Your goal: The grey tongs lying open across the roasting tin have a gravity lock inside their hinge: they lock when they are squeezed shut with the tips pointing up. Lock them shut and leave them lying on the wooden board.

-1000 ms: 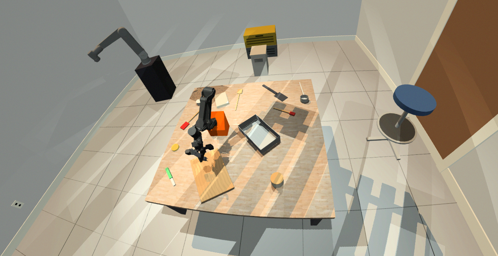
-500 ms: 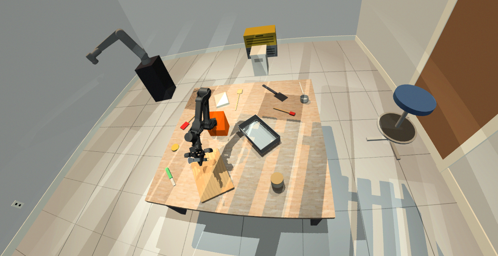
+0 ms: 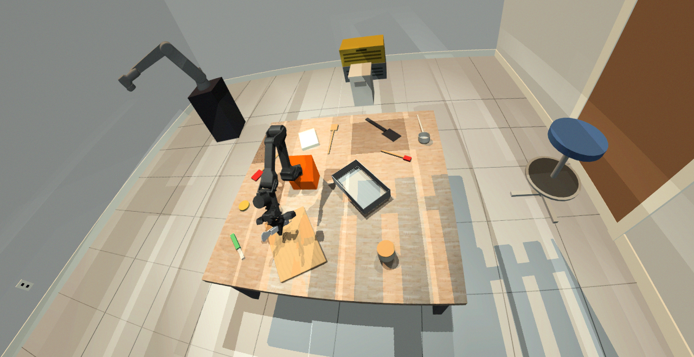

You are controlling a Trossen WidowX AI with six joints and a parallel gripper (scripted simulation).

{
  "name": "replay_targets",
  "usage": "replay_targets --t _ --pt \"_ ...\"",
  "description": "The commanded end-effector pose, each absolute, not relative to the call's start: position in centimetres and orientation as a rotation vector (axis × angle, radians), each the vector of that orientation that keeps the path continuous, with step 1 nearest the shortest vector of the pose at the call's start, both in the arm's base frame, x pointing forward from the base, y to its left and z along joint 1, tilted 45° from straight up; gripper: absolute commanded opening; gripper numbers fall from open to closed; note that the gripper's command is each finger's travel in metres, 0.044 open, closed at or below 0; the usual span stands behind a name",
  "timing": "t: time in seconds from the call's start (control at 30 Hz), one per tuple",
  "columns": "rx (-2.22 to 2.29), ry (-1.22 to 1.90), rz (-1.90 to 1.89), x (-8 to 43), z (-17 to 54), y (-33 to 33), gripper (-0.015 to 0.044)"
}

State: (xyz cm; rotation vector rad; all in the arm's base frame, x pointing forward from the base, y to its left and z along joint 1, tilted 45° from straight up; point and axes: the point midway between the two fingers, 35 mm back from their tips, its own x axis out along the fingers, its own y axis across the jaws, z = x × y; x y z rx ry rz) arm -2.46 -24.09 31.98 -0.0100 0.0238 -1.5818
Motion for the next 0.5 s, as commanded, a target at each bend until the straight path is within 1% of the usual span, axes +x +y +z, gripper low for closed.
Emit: replay_targets --t 0.0,0.47 --pt "0.040 0.071 -1.592 -2.40 32.60 -24.37 -0.0150" --pt "0.231 0.276 -1.604 -1.94 32.61 -24.56 -0.0150"
